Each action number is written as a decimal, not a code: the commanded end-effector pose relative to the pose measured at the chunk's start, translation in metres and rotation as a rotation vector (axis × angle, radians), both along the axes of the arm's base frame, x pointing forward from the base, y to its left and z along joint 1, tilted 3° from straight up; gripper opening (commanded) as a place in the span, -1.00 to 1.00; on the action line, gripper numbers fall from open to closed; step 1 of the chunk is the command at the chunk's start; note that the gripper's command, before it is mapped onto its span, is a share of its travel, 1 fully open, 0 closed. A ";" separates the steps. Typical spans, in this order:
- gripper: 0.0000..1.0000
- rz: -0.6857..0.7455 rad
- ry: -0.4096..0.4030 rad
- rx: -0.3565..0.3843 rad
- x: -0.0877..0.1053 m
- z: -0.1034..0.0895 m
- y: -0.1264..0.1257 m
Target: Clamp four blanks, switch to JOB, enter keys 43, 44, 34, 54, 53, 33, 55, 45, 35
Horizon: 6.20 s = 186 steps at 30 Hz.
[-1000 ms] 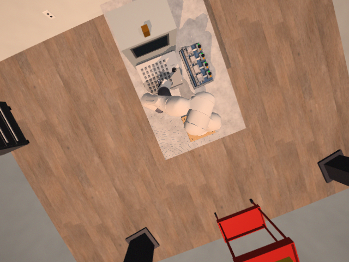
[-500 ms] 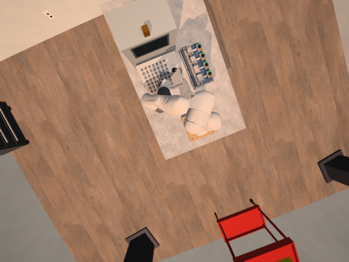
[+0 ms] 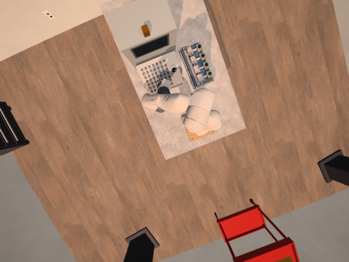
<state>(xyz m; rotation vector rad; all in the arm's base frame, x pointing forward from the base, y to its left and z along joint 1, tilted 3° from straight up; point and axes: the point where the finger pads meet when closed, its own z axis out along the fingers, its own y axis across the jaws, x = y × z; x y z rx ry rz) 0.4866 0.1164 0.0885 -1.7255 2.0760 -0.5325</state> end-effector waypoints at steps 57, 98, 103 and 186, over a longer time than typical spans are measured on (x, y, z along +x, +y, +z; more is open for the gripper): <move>-1.00 -0.015 -0.007 0.004 -0.004 0.010 -0.001; -1.00 -0.015 -0.007 0.004 0.041 0.064 -0.012; -1.00 -0.015 -0.006 0.004 0.043 0.061 -0.013; -1.00 -0.015 -0.007 0.004 0.060 0.033 -0.014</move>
